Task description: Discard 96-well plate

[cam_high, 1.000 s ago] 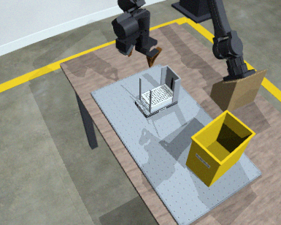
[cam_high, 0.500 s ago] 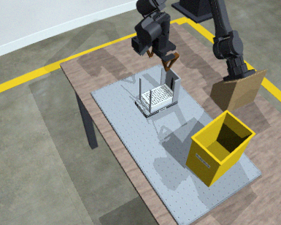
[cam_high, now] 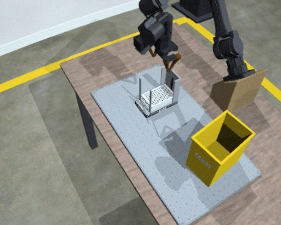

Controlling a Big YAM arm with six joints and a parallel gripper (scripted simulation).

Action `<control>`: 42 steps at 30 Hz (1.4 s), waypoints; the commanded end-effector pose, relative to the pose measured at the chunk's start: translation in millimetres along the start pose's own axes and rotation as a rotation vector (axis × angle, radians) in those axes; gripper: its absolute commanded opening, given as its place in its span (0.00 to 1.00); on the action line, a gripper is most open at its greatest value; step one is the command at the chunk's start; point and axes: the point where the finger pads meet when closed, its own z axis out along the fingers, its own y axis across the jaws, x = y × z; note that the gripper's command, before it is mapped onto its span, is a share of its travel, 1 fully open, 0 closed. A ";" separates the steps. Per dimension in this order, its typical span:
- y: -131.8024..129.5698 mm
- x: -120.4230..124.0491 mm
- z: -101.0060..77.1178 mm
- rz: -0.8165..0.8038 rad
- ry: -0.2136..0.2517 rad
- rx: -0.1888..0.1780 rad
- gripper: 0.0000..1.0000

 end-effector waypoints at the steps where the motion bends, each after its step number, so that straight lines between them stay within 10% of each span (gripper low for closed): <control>1: -4.1 -9.1 -11.0 0.032 -0.032 -0.010 1.00; 42: -1.4 -3.4 63.8 0.016 -0.004 0.000 1.00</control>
